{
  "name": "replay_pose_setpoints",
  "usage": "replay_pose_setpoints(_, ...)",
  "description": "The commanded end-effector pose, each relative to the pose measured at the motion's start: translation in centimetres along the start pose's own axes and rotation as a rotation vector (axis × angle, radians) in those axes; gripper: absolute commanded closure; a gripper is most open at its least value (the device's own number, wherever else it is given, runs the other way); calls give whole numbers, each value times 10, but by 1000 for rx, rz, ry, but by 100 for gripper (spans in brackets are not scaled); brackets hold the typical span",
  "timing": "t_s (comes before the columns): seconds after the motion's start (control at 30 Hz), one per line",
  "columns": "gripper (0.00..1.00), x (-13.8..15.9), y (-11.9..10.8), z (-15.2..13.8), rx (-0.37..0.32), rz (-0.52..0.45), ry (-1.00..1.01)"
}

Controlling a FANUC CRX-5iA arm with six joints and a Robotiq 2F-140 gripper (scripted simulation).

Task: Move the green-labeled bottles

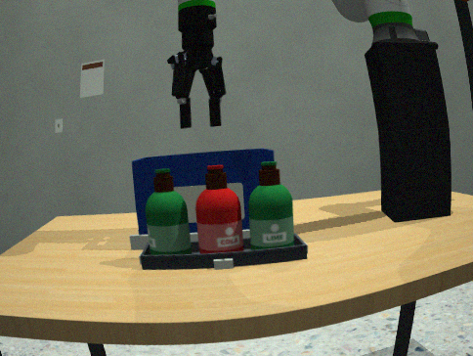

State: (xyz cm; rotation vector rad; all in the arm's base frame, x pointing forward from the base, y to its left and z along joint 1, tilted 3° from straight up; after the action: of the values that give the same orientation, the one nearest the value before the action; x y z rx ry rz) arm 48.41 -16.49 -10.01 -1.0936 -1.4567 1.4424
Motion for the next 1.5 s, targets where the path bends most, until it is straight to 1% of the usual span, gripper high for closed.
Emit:
replay_pose_setpoints(0.0, 90, 0, -1, -1, -1, 1, 0)
replay_pose_setpoints(0.83, 90, 0, -1, -1, -1, 1, 0)
replay_pose_setpoints(0.9, 90, 3, -1, -2, -1, 1, 0)
replay_pose_setpoints(0.97, 90, 24, 0, -10, -1, 1, -1)
replay_pose_setpoints(1.0, 90, 42, 0, -16, -1, 1, -2)
replay_pose_setpoints(1.3, 90, 122, 0, -34, -1, 0, -7)
replay_pose_setpoints(1.37, 90, 122, 0, -34, -1, 0, -7)
replay_pose_setpoints(1.4, 90, 148, 0, -37, -1, 0, -8)
replay_pose_setpoints(1.47, 90, 162, 1, -38, -1, 0, -9)
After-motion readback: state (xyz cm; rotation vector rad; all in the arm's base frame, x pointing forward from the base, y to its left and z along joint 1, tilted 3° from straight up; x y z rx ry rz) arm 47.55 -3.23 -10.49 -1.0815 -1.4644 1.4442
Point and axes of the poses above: the point where the finger pads meet when closed, its own y axis out along the fingers, its own z axis across the jaws, x = y × z, the point moved 4 cm from there along -y, back along the fingers, and after that the axes turned 13 degrees about y, right-handed, at the moved point
